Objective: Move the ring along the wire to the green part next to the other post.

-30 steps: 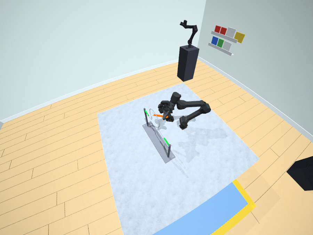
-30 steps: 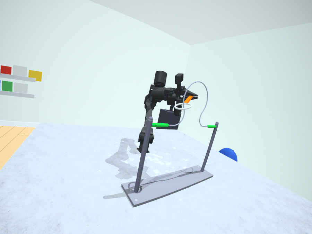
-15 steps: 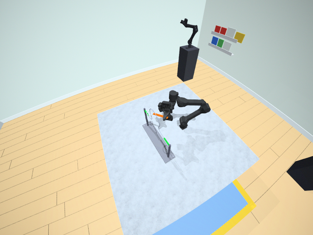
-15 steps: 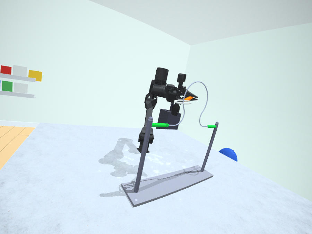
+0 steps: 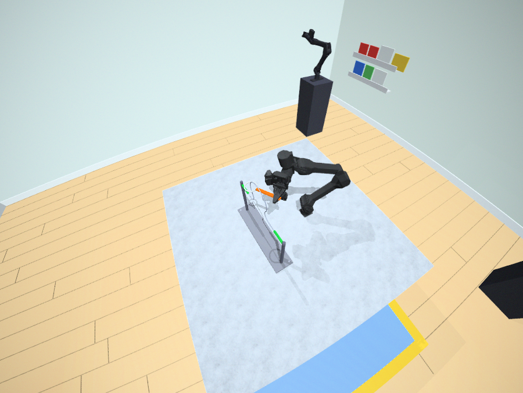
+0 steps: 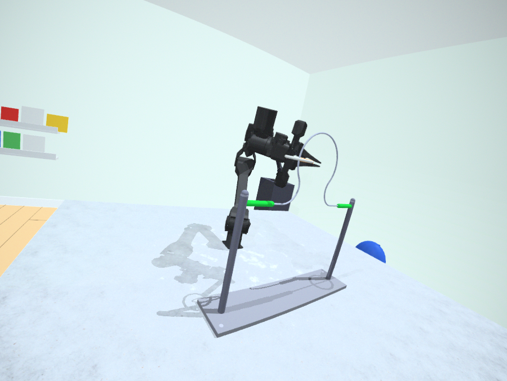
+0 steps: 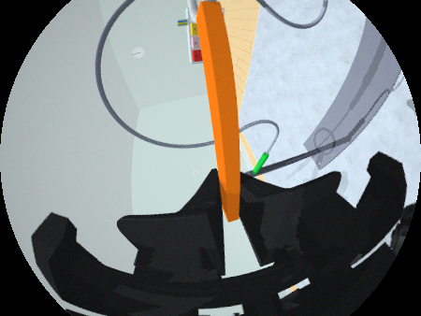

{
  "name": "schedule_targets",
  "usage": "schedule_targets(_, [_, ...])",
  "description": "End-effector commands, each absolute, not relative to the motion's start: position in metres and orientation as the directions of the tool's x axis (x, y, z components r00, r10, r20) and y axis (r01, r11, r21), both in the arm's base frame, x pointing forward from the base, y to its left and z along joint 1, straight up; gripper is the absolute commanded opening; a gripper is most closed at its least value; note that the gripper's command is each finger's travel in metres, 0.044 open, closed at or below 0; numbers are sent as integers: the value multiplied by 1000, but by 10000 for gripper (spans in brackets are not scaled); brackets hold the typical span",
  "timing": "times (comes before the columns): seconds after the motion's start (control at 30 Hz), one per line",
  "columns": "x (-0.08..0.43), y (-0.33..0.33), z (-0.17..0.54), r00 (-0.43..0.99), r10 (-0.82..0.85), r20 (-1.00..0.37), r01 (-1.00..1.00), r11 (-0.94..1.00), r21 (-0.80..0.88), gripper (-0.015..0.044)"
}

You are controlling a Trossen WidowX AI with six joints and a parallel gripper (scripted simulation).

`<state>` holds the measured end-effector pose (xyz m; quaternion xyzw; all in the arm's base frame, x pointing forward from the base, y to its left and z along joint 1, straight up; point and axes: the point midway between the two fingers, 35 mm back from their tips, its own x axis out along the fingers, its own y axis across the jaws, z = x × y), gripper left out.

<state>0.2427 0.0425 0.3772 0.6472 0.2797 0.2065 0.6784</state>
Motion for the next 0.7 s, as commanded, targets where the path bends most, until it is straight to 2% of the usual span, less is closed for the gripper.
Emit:
schedule_targets(0.0, [244, 42, 375, 761, 631, -153, 76, 148, 986, -150])
schedule_targets(0.67, [244, 40, 364, 768, 562, -305, 58, 414, 909, -150])
